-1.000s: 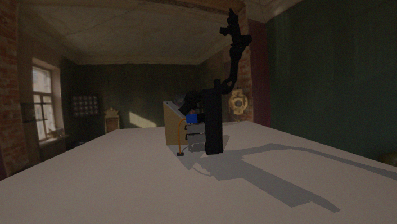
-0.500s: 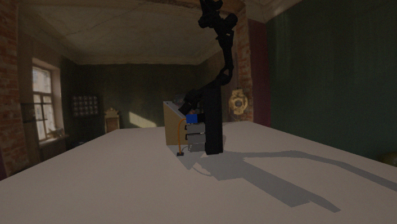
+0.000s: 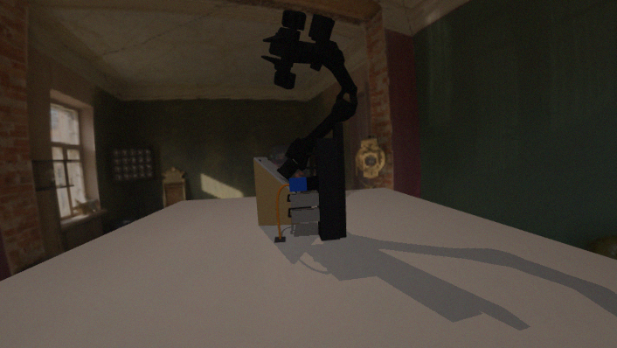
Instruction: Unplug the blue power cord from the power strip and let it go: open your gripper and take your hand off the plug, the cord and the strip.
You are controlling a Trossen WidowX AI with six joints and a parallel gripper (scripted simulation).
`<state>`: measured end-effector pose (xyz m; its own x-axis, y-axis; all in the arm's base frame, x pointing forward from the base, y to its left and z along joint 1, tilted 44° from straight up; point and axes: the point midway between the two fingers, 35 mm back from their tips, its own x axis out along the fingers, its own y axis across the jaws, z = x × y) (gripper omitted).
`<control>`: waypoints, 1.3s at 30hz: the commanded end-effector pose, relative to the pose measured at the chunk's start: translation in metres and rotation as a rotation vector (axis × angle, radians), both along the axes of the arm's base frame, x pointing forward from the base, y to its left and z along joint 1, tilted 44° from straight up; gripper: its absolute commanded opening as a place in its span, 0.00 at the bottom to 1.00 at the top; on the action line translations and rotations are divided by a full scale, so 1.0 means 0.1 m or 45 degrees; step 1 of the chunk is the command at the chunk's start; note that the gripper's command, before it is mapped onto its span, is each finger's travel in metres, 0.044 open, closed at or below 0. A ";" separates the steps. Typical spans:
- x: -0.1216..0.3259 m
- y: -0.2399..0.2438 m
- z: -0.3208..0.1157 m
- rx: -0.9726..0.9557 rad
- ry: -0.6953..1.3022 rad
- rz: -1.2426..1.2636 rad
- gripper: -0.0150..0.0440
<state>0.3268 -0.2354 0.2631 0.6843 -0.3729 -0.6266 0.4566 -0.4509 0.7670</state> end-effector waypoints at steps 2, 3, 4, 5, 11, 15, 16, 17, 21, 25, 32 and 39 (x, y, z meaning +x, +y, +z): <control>0.08 0.35 -0.72 0.170 0.254 0.295 0.53; 0.07 0.44 -0.86 0.211 0.301 0.359 0.53; 0.06 0.53 -0.99 0.253 0.346 0.423 0.53; 0.05 0.62 -1.12 0.297 0.389 0.487 0.53; -0.15 1.22 -1.73 0.590 0.585 0.855 0.53; -0.37 1.67 -2.02 0.847 0.667 1.100 0.53; -0.42 1.77 -2.07 0.913 0.678 1.153 0.53; -0.47 1.85 -2.10 0.964 0.684 1.190 0.53; -0.50 1.91 -2.12 1.005 0.688 1.219 0.53; -0.50 1.90 -2.13 1.005 0.688 1.219 0.53; -0.50 1.95 -2.08 1.005 0.688 1.219 0.53; -0.50 2.03 -2.01 1.006 0.688 1.219 0.53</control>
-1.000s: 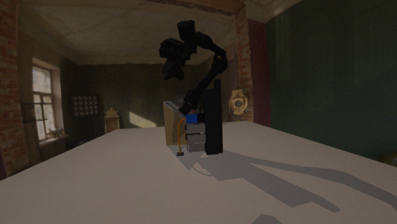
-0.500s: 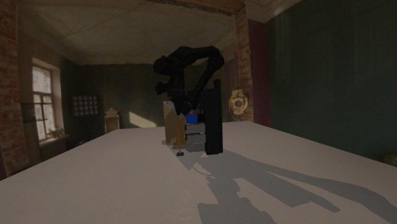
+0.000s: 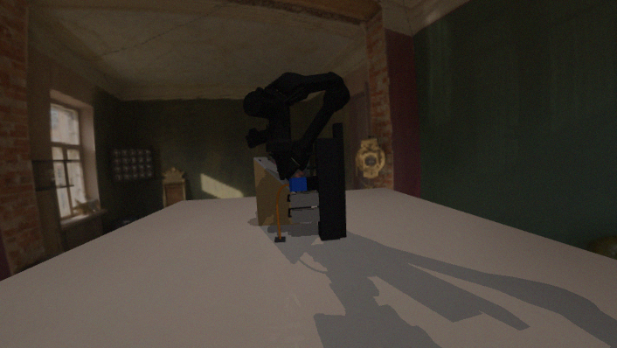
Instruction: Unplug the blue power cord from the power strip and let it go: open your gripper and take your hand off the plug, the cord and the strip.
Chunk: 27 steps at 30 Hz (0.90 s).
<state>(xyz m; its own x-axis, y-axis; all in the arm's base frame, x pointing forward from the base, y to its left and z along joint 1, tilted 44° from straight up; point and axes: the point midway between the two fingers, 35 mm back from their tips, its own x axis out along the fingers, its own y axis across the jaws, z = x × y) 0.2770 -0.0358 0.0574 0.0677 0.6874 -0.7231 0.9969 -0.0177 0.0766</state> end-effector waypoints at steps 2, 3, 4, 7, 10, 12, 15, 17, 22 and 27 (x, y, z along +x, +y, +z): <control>0.00 0.06 0.07 0.003 -0.004 -0.005 0.53; 0.00 0.07 0.08 0.003 -0.004 -0.005 0.53; 0.00 0.09 0.10 0.003 -0.004 -0.005 0.53; -0.01 0.12 0.13 0.004 -0.004 -0.005 0.53; -0.01 0.16 0.16 0.005 -0.003 -0.005 0.53; -0.01 0.18 0.18 0.005 -0.003 -0.005 0.53; -0.02 0.21 0.21 0.006 -0.003 -0.005 0.53; -0.02 0.21 0.21 0.006 -0.003 -0.005 0.53; -0.01 0.23 0.19 0.006 -0.004 -0.005 0.53; -0.01 0.28 0.13 0.006 -0.004 -0.005 0.53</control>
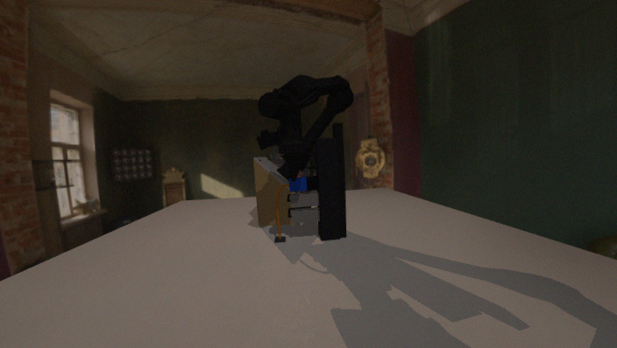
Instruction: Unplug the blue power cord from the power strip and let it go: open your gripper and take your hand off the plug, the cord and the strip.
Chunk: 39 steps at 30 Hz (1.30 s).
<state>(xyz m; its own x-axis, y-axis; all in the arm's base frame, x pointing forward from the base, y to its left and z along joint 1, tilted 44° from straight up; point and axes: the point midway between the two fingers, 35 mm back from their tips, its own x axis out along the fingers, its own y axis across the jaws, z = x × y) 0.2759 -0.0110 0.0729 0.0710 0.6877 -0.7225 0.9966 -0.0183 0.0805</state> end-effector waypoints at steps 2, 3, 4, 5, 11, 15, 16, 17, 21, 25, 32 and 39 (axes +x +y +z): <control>0.00 0.04 -0.03 0.006 0.001 -0.004 0.53; 0.00 0.02 -0.02 0.001 0.001 0.001 0.48; 0.00 0.02 -0.02 0.001 0.001 0.001 0.44; 0.00 0.02 -0.02 0.001 0.001 0.001 0.39; 0.00 0.02 -0.02 0.001 0.001 0.001 0.29; 0.00 0.02 -0.02 0.001 0.001 0.001 0.25; 0.00 0.01 -0.02 0.000 0.001 0.001 0.25; 0.00 0.01 -0.03 0.000 0.001 0.001 0.25; 0.01 -0.03 -0.06 -0.001 0.001 0.000 0.25; 0.02 -0.08 -0.11 -0.002 0.001 0.000 0.25; 0.03 -0.17 -0.18 -0.003 0.001 -0.001 0.25; 0.03 -0.26 -0.25 -0.004 0.001 -0.002 0.25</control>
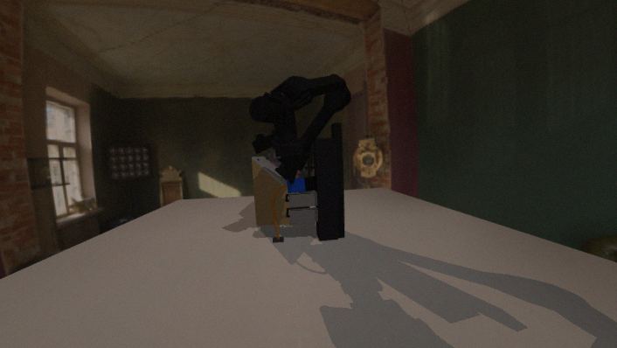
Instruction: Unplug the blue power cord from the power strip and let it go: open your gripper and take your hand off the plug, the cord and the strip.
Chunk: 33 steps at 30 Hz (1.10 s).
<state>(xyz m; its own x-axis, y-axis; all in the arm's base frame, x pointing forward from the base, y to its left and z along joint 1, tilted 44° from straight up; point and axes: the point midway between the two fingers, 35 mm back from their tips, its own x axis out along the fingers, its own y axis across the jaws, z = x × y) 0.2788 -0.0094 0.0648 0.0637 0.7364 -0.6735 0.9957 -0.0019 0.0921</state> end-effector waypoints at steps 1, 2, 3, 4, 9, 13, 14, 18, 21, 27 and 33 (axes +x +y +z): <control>0.00 -0.29 -0.18 -0.090 0.017 -0.031 0.25; 0.00 -0.30 -0.19 -0.090 0.017 -0.031 0.25; 0.00 -0.32 -0.20 -0.090 0.017 -0.031 0.25; 0.00 -0.33 -0.21 -0.090 0.017 -0.031 0.25; -0.01 -0.40 -0.26 -0.090 0.017 -0.032 0.25; -0.02 -0.45 -0.29 -0.090 0.017 -0.032 0.25; -0.02 -0.46 -0.30 -0.090 0.017 -0.032 0.25; -0.03 -0.48 -0.33 -0.088 0.017 -0.032 0.30; -0.02 -0.42 -0.29 -0.084 0.017 -0.033 0.43; -0.02 -0.42 -0.29 -0.084 0.017 -0.033 0.70; -0.01 -0.54 -0.36 -0.087 0.017 -0.033 0.97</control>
